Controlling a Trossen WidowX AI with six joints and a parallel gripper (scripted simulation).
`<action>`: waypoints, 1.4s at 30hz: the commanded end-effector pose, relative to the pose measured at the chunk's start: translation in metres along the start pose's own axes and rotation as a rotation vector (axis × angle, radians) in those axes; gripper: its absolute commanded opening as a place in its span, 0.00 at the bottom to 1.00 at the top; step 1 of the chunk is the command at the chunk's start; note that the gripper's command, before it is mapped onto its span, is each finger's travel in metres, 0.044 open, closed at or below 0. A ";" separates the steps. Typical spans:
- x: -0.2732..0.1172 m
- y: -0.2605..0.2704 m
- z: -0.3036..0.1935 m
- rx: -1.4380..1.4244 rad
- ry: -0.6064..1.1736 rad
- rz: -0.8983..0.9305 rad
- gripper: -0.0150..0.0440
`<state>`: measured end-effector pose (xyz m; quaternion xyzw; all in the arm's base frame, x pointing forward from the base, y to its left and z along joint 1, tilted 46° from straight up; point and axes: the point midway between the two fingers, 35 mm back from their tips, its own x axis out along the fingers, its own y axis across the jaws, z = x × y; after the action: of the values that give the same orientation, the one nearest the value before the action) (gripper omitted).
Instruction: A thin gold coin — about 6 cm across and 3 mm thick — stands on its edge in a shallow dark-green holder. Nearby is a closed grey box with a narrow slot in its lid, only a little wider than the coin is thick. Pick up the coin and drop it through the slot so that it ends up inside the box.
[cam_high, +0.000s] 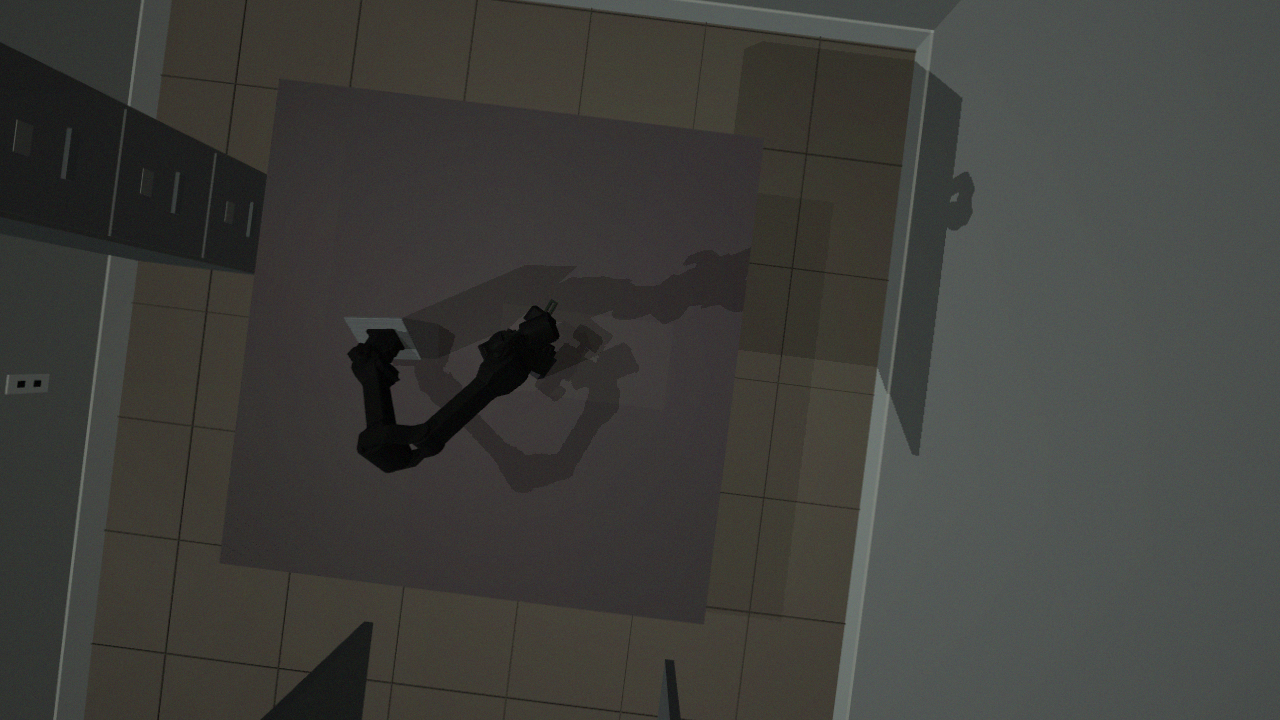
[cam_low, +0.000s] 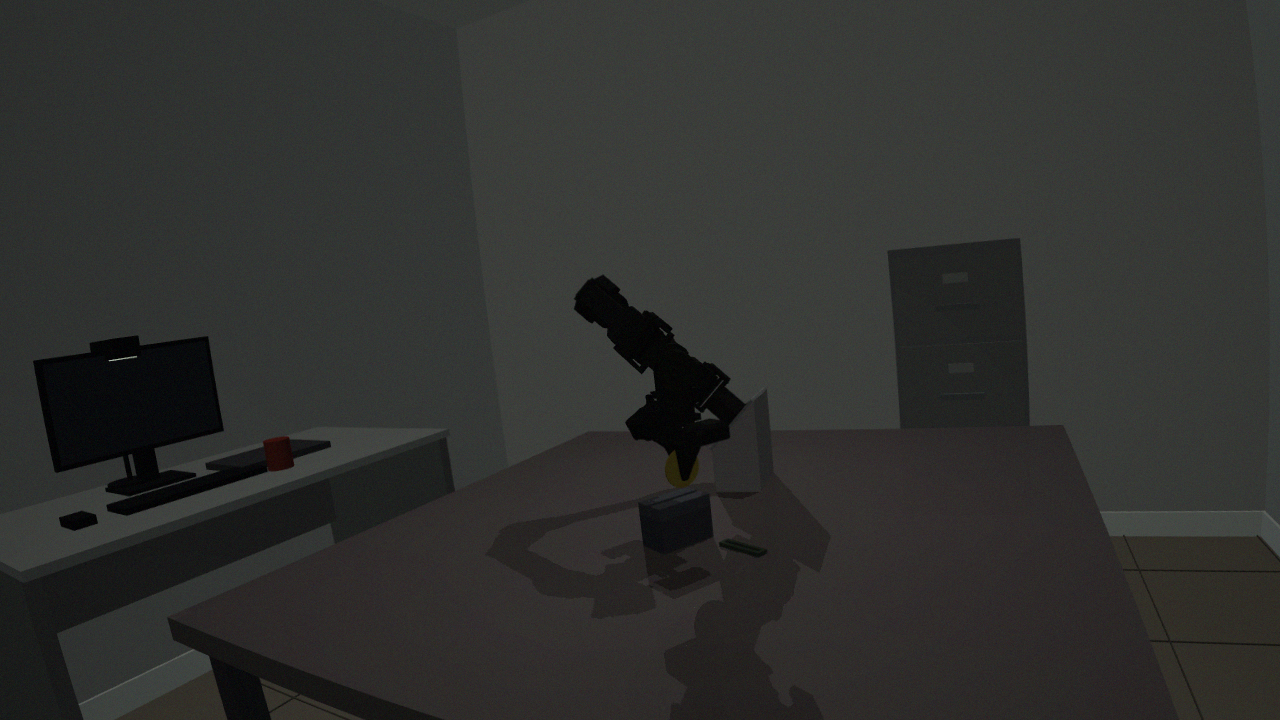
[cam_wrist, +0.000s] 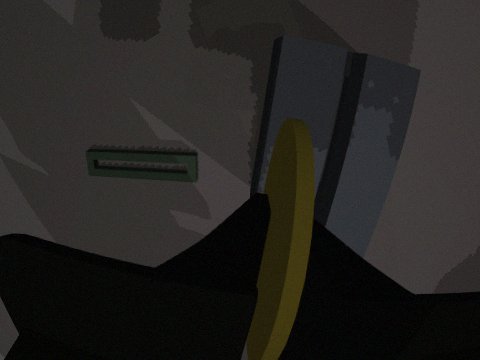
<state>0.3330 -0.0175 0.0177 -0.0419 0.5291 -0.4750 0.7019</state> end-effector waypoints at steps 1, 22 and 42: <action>0.002 -0.011 0.001 -0.007 0.000 -0.006 0.25; 0.002 -0.022 0.004 0.000 -0.001 -0.004 0.25; 0.004 -0.029 0.002 -0.014 -0.001 -0.004 0.26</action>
<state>0.3186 -0.0366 0.0333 -0.0465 0.5314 -0.4717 0.7021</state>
